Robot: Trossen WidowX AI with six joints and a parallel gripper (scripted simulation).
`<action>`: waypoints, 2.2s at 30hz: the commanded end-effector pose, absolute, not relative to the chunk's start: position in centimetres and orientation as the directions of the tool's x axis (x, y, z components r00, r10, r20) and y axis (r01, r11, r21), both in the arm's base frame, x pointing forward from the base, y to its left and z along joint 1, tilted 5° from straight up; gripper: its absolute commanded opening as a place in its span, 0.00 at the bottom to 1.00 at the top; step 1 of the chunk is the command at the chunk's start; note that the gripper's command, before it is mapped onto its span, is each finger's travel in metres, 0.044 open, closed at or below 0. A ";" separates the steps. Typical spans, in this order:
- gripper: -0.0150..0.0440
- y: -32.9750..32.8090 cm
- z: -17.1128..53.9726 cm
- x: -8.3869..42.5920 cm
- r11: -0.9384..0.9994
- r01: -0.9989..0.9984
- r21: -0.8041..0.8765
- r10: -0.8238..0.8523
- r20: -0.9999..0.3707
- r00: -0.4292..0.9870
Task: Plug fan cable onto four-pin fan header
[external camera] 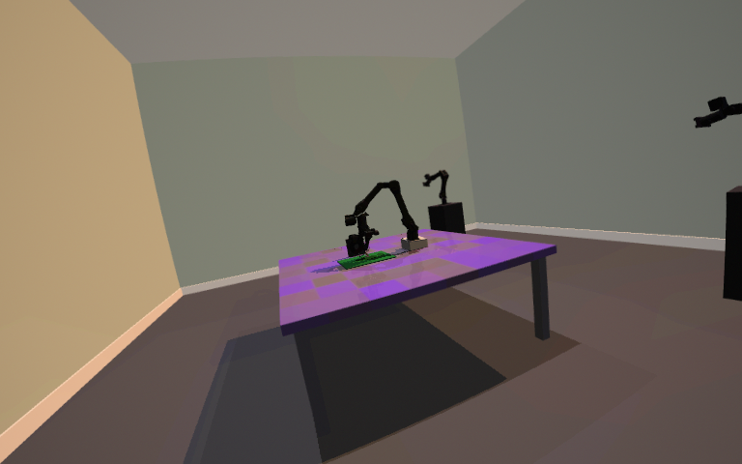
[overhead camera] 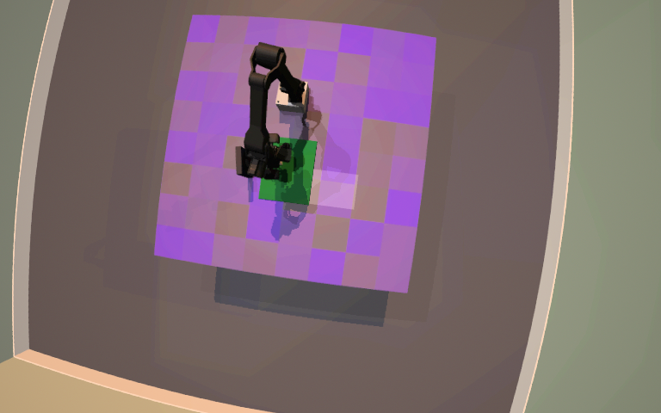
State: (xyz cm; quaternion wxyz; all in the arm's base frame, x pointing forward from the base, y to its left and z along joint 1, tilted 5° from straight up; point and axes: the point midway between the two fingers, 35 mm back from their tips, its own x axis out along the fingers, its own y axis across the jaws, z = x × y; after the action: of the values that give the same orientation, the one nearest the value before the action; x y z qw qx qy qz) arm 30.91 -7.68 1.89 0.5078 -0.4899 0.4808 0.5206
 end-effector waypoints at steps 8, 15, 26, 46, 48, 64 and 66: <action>0.25 -7.5 0.5 30.4 -0.018 -0.999 0.027 0.062 -0.998 -0.028; 0.25 -7.5 0.5 30.4 -0.019 -0.999 0.026 0.062 -0.998 -0.028; 0.25 -7.6 0.5 30.6 -0.024 -0.999 0.026 0.062 -0.998 -0.027; 0.25 -7.6 0.3 30.5 -0.028 -0.999 0.026 0.062 -0.998 -0.027; 0.25 -7.6 0.3 30.5 -0.028 -0.999 0.026 0.062 -0.998 -0.027; 0.25 -7.5 0.1 30.3 -0.028 -0.999 0.026 0.062 -0.998 -0.028; 0.25 -7.5 0.0 30.3 -0.028 -0.999 0.026 0.062 -0.998 -0.028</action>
State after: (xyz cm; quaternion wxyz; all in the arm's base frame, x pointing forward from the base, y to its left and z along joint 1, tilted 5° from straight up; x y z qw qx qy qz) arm 30.51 -7.54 0.19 0.5039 -0.4840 0.4838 0.5271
